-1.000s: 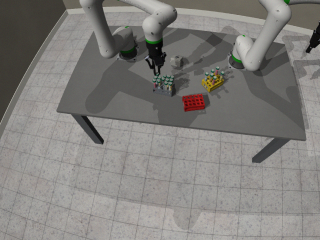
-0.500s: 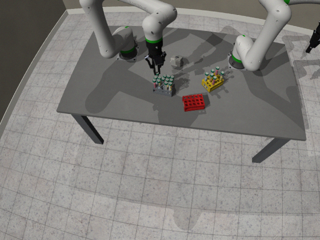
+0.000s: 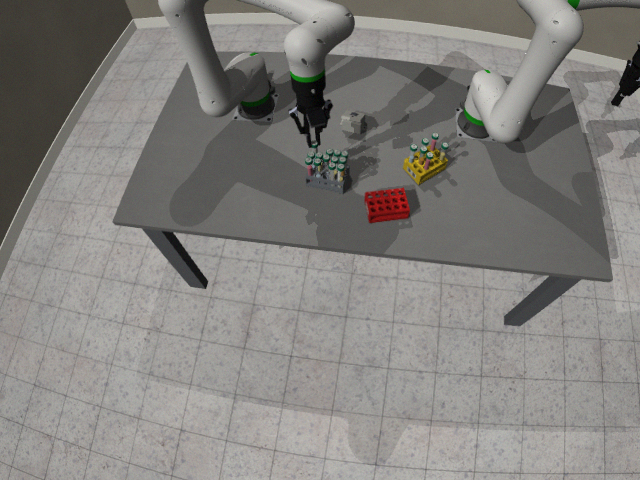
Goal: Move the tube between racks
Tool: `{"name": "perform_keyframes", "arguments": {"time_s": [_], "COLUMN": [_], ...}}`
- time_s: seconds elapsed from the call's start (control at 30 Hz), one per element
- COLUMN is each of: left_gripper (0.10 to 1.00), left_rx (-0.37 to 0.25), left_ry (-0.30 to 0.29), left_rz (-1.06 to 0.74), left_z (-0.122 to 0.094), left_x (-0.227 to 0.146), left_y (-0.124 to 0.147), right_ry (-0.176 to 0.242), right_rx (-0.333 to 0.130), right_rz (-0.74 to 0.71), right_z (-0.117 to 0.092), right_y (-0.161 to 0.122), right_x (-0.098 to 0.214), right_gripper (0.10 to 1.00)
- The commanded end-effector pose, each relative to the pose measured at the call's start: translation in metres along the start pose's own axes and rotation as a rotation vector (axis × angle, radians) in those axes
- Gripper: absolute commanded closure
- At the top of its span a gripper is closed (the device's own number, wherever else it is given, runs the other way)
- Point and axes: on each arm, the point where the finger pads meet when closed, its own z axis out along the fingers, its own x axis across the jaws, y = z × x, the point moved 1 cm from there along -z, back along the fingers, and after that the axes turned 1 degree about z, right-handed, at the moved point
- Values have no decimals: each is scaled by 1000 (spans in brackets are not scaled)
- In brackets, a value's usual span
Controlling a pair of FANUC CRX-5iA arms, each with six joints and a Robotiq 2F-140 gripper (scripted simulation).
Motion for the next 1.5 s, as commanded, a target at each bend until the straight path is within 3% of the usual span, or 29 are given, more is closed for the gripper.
{"name": "perform_keyframes", "arguments": {"time_s": [0.0,1.47], "left_gripper": [999,999], "left_rx": [2,2], "left_ry": [0,0], "left_rz": [0,0], "left_z": [-1,-1], "left_x": [0,0], "left_y": [0,0], "right_ry": [0,0], "right_rx": [2,2], "right_rz": [0,0], "right_z": [-3,-44], "right_y": [0,0], "right_x": [0,0], "right_gripper": [999,999]}}
